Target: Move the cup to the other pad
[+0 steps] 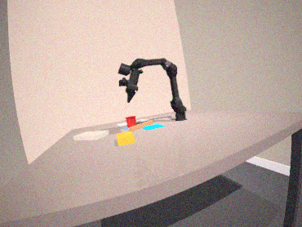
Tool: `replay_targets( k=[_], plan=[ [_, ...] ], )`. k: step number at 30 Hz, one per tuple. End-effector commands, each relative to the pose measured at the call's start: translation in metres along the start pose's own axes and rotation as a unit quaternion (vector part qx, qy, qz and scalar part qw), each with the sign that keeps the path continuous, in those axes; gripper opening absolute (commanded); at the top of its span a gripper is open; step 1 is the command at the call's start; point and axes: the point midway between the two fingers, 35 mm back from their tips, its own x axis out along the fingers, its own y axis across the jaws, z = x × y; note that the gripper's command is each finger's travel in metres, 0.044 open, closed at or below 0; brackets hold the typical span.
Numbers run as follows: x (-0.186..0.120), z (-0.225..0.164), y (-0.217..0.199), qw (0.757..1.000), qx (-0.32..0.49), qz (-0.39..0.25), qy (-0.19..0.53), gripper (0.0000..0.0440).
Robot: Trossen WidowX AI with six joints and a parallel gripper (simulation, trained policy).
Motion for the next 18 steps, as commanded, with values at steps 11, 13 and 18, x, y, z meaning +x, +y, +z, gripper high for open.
replay_targets(
  k=[11,13,18],
  plan=[
    [0.017,-0.011,-0.022,0.995,-0.034,-0.026,0.09,0.0103],
    [0.021,-0.013,-0.026,0.993,-0.04,-0.029,0.104,0.0103],
    [0.03,-0.019,-0.038,0.989,-0.052,-0.037,0.134,0.0106]
  ],
)
